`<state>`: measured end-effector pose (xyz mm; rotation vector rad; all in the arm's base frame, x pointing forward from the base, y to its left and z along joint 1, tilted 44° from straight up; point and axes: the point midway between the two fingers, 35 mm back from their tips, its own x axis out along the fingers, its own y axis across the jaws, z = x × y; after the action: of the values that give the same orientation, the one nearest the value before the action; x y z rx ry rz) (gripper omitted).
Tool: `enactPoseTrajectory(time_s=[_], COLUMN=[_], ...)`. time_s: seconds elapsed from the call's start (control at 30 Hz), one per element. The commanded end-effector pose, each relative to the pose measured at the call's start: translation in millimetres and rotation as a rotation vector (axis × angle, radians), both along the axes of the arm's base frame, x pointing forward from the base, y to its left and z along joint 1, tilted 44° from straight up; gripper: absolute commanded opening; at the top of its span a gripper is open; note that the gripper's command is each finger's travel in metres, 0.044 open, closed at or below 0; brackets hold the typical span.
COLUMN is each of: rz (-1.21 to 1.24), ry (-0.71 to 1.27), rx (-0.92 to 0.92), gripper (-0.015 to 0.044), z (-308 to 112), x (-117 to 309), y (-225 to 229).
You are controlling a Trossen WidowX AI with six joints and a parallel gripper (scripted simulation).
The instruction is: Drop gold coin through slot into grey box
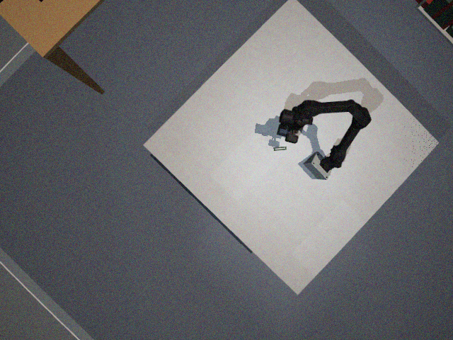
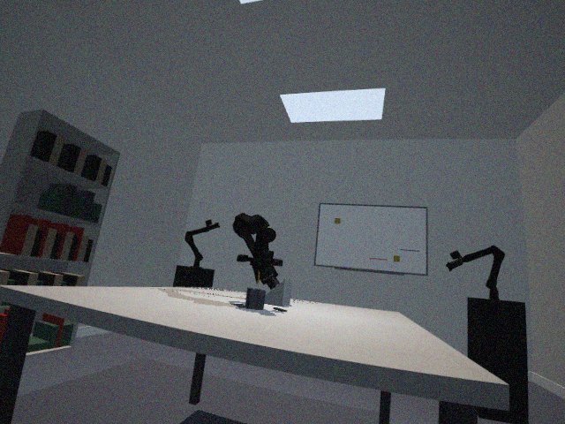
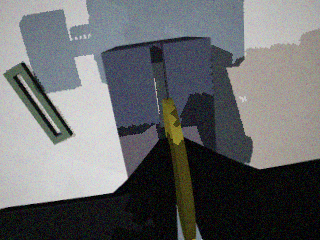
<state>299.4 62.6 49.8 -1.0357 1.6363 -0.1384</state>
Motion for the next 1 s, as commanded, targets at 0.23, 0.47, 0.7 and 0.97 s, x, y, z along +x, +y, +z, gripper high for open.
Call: enactPoseTrajectory(time_s=[0.23, 0.47, 0.7, 0.97], rz=[0.003, 0.005, 0.004, 0.004], ry=[0.004, 0.006, 0.005, 0.005], rx=[-0.001, -0.002, -0.002, -0.002], gripper=[0.0, 0.0, 0.0, 0.0], z=[-3.0, -4.6, -7.2, -10.0], x=[-0.8, -1.2, -0.9, -0.4], y=[-3.8, -6.5, -8.4, -10.9])
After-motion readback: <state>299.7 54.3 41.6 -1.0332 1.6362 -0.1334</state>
